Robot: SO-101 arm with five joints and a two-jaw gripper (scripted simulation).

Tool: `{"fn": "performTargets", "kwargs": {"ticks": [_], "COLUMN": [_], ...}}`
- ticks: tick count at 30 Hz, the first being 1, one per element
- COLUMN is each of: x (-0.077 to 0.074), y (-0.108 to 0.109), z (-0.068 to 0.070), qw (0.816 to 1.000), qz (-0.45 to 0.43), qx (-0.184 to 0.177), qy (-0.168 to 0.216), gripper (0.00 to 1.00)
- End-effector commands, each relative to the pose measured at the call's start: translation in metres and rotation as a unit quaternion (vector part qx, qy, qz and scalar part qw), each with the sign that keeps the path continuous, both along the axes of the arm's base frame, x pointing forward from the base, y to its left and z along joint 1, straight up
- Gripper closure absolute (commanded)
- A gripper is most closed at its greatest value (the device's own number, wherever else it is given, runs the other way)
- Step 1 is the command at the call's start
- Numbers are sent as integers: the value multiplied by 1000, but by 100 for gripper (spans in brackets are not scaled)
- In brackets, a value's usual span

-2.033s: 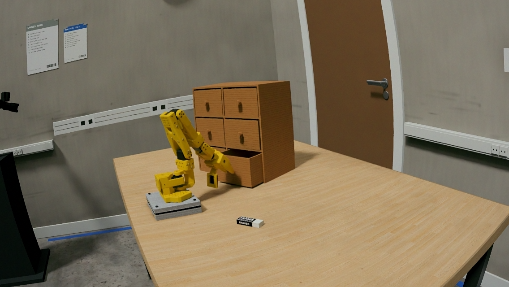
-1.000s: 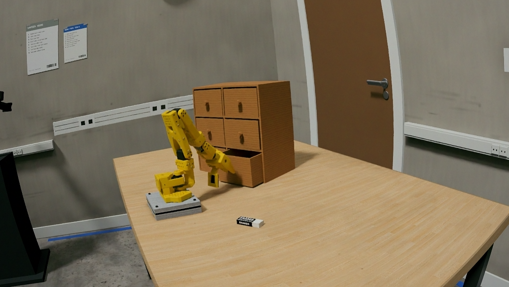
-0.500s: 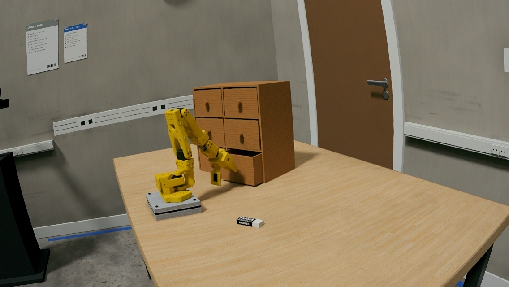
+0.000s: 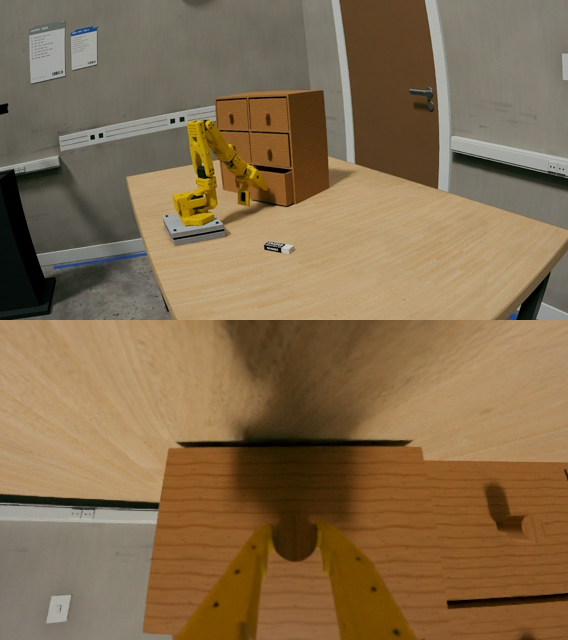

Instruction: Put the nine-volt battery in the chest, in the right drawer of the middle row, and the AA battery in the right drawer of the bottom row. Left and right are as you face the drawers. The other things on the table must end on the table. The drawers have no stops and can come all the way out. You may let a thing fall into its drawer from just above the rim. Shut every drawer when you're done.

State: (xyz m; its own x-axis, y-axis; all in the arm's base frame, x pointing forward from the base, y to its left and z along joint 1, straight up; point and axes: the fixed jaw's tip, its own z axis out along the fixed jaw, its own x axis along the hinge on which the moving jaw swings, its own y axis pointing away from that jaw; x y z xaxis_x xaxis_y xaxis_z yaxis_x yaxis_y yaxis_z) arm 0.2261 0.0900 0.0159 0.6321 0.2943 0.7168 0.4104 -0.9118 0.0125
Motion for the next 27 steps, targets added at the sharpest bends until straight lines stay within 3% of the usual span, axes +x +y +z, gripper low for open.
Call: {"fn": "performTargets", "kwargs": {"ticks": [1, 27], "x": [5, 22], "y": [5, 13], "z": [1, 1], "qw": [1000, 1000], "qz": [2, 1], "qx": [5, 5], "qy": [0, 0], "gripper": [100, 100]}}
